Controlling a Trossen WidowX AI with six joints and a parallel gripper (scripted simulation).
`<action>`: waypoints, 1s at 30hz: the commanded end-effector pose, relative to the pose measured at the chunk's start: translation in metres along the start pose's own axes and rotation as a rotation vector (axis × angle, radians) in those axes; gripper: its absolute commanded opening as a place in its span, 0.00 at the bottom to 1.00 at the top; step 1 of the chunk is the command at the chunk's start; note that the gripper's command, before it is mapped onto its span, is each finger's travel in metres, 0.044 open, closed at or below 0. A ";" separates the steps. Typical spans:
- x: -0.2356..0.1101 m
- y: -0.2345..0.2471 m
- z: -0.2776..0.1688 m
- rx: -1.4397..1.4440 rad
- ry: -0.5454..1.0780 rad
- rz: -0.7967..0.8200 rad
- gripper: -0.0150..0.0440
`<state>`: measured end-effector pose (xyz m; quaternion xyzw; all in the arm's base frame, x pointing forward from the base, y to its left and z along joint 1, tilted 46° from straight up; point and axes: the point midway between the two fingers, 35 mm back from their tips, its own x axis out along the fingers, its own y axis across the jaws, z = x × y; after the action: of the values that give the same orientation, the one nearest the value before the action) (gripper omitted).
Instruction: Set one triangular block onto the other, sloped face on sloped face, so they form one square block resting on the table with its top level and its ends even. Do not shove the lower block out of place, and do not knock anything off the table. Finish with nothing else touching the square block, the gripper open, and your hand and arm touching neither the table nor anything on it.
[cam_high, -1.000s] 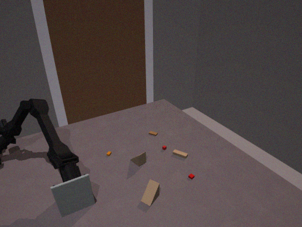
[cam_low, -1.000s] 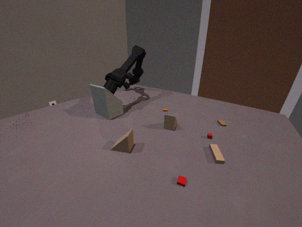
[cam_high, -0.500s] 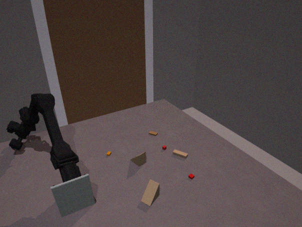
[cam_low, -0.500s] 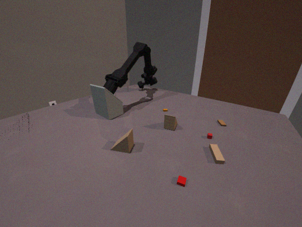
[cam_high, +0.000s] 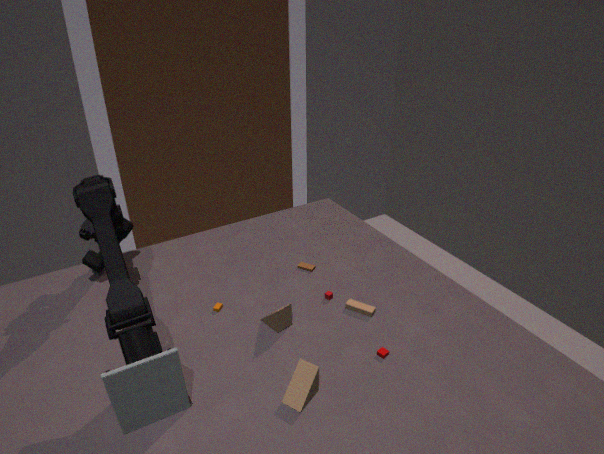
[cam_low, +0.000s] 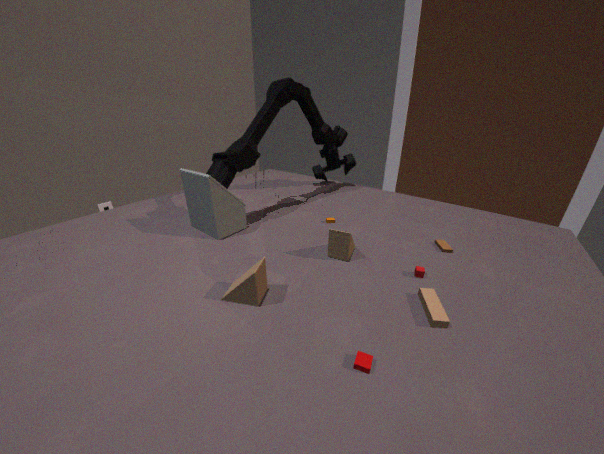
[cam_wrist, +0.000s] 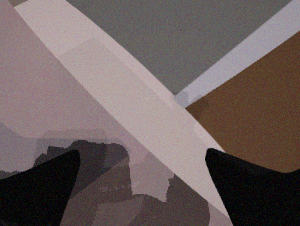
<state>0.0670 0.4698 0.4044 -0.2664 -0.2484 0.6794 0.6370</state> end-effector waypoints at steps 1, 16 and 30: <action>-0.017 -0.039 -0.041 0.007 0.091 -0.072 1.00; -0.112 -0.122 -0.201 0.003 0.471 -0.164 1.00; -0.210 -0.100 -0.340 0.016 0.769 0.055 1.00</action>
<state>0.3605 0.2986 0.2741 -0.4861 -0.0301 0.5388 0.6874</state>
